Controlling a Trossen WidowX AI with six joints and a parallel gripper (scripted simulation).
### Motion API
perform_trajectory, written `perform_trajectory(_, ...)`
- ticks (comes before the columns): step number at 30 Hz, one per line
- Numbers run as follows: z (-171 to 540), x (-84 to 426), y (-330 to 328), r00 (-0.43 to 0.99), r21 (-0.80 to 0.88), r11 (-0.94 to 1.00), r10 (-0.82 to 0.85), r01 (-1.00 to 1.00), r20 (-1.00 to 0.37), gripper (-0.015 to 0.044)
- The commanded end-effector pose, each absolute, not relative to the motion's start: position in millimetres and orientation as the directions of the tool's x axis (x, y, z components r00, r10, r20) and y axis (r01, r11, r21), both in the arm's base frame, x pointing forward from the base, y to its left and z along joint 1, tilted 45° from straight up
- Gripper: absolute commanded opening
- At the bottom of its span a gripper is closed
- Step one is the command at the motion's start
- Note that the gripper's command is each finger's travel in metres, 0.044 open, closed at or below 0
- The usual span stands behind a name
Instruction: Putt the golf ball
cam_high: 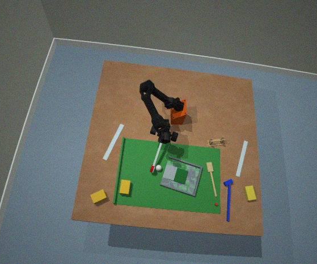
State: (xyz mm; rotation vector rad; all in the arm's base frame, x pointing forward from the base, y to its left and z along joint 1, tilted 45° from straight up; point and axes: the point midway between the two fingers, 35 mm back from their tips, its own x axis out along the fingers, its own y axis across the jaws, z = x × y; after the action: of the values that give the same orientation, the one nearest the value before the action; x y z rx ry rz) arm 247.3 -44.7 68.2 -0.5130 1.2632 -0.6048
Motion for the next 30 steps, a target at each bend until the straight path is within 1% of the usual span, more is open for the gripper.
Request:
perform_trajectory(1,54,244,-30,0.192,-0.674,0.725,-0.688,0.142,-0.7,0.0)
perform_trajectory(7,62,243,-21,0.192,-0.671,0.727,-0.686,0.141,-0.702,0.0)
perform_trajectory(16,95,234,11,0.191,-0.672,0.727,-0.686,0.141,-0.702,0.0)
perform_trajectory(30,89,235,6,0.187,-0.677,0.724,-0.689,0.135,-0.7,0.0)
